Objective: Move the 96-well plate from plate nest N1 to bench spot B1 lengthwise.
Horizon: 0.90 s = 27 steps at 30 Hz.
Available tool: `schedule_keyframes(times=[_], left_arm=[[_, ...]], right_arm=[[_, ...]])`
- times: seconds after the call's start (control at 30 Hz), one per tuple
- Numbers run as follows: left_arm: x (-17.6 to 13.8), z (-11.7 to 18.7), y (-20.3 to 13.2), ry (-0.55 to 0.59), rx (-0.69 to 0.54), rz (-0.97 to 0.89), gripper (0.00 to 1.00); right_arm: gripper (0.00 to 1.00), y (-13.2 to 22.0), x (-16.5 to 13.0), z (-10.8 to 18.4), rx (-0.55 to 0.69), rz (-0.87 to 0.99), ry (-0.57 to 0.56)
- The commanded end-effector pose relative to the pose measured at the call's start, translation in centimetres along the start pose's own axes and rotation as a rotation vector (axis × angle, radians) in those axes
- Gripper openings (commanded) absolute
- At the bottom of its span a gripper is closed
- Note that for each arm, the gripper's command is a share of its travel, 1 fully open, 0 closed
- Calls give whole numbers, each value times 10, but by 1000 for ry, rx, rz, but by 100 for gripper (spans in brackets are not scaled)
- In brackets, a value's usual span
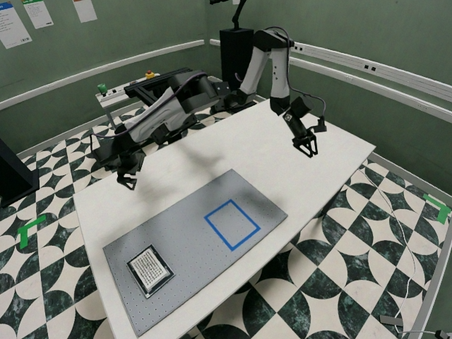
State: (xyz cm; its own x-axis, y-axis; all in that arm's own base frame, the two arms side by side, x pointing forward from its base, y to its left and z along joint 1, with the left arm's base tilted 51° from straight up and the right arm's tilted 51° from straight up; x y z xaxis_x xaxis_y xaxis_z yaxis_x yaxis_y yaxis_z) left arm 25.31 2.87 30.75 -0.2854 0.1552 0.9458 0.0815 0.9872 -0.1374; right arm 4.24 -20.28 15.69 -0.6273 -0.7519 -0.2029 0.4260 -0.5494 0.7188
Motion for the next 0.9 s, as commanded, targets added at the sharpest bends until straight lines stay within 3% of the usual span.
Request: schedule_keyframes(times=[0.0,0.57,0.7,0.87], left_arm=[[5,0,-2,-17,-7,-4,100],[5,0,-2,-17,-7,-4,100],[-2,-7,-2,35,2,-33,100],[-7,-24,-11,120,-26,-108,100]], right_arm=[[100,2,1,2,6,4,-9],[100,2,1,2,6,4,-9],[100,15,3,1,69,109,6],[100,49,6,1,209,367,30]])
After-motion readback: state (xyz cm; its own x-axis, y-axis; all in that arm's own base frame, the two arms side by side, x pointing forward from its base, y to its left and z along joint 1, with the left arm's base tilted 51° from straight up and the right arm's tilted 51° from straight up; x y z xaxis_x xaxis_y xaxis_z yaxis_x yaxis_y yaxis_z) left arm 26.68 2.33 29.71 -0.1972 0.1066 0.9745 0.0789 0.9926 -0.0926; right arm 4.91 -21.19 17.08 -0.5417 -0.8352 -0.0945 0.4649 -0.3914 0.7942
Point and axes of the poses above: on each arm, the point where the finger pads meet when closed, its own z axis back along the fingers, its own y axis across the jaws, x = y × z, the point moved 10 cm from there along z, back along the fingers, and after that the axes turned 7 degrees about -z, right-handed, at the moved point
